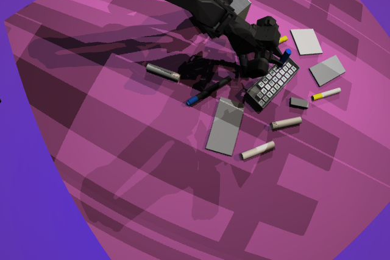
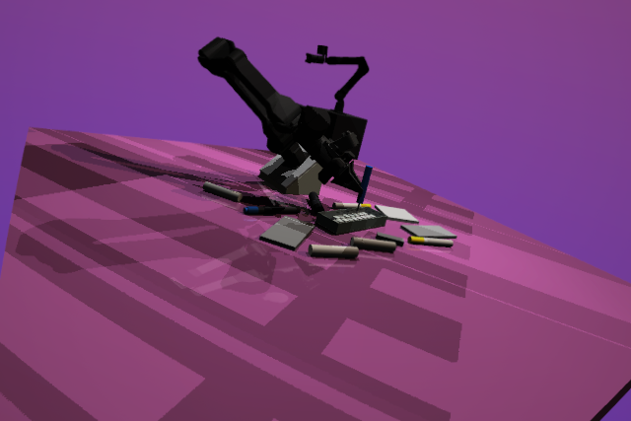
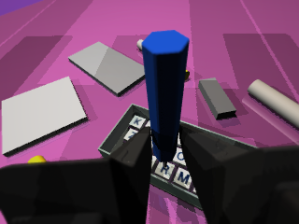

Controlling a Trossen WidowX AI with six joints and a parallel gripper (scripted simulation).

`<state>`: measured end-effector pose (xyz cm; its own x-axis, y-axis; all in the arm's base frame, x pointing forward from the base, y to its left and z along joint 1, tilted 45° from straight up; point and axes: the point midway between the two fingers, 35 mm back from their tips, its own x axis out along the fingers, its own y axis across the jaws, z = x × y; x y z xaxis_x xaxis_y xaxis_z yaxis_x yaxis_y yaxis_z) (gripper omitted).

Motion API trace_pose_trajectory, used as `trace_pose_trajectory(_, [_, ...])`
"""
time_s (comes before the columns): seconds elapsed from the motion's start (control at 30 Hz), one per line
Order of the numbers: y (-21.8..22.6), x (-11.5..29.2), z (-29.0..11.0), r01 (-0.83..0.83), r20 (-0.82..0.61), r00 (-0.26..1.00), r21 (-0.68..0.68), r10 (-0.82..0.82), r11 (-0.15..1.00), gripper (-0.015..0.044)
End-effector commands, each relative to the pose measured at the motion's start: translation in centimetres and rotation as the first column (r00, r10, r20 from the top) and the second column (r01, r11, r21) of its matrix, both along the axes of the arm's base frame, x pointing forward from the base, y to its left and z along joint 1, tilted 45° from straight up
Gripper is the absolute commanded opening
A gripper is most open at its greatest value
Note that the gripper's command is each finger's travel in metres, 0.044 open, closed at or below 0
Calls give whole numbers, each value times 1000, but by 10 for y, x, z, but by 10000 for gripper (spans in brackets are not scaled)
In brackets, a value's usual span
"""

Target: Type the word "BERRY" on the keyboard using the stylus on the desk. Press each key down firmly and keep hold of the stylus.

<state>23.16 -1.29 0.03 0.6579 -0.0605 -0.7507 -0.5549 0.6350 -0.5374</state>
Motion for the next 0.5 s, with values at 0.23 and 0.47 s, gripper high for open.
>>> trace_pose_trajectory(0.23, [-3, -1, -5, -8, -6, 1000, 0, 8, 1000, 81])
trace_pose_trajectory(0.47, [-4, -2, -7, -8, -6, 1000, 0, 8, 1000, 81])
